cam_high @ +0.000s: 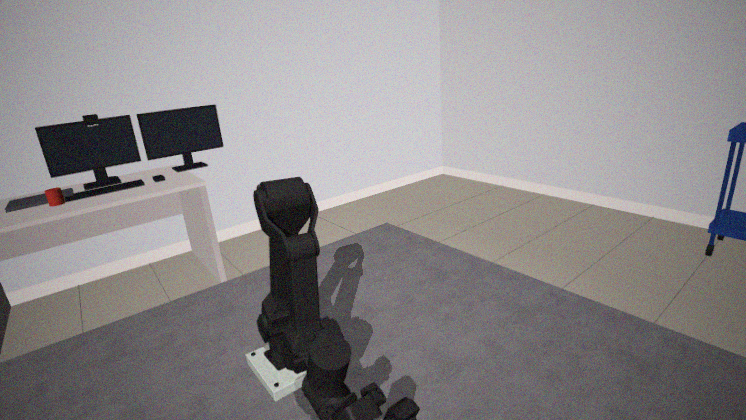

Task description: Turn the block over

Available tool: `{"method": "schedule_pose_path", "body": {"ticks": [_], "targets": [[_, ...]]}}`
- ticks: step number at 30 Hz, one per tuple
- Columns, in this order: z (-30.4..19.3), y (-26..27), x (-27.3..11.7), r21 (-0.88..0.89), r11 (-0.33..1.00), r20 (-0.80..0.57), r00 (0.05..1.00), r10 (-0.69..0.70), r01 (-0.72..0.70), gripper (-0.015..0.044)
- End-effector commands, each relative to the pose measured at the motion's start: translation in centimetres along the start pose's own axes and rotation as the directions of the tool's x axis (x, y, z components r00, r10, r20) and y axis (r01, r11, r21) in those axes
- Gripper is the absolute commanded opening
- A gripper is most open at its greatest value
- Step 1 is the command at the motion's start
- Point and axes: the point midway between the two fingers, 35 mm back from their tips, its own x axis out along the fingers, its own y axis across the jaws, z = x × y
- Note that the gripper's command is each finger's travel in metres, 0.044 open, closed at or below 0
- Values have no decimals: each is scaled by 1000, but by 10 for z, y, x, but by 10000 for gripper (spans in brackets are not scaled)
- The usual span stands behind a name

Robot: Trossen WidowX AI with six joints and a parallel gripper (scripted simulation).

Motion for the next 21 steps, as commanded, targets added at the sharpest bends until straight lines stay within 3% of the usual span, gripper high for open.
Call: {"method": "schedule_pose_path", "body": {"ticks": [1,6,12,17,21], "targets": [[-1,1,0,4,1000,-1,1000,5,-5,440],[0,0,3,4,1000,-25,1000,4,-4,440],[14,-4,14,2,1000,-229,973,-1,1,440],[35,-4,-5,2,1000,-399,917,1,0,440],[59,-2,-22,-6,1000,-441,898,0,-3,440]]}}
